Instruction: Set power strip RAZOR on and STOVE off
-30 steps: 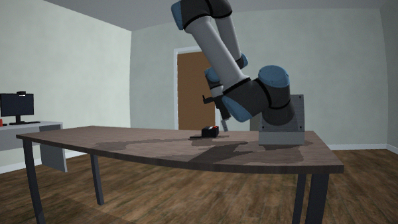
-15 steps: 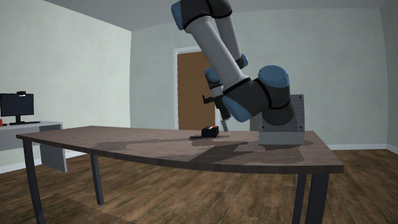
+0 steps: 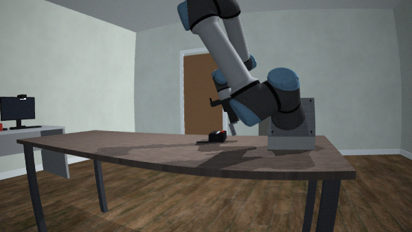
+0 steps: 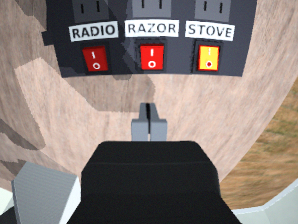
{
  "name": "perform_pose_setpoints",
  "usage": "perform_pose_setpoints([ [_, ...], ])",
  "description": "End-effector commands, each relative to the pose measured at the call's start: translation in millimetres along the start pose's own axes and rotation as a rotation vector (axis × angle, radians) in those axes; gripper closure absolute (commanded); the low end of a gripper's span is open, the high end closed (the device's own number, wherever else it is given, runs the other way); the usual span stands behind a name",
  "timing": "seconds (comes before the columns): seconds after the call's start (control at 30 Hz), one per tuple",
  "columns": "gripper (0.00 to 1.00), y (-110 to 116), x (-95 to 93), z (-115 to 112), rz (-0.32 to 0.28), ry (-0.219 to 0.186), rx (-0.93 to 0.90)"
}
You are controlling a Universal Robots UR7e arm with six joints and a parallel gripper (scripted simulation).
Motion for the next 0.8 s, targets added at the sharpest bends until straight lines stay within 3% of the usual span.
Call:
perform_pose_setpoints([
  [0.0, 1.00, 11, 39.7, 3, 0.002, 0.004, 0.000],
  [0.07, 1.00, 21, 68.4, 3, 0.002, 0.004, 0.000],
  [0.13, 1.00, 26, 81.5, 2, 0.002, 0.004, 0.000],
  [0.77, 1.00, 26, 82.3, 2, 0.002, 0.004, 0.000],
])
Point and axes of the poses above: the point where the finger pads meet when closed, its own x axis back along the fingers, its own z axis across the jaws, y = z × x, the point moved 9 cm from there along x, back along the fingers, and after that the axes turned 10 degrees about -x, right-handed, at the moved point
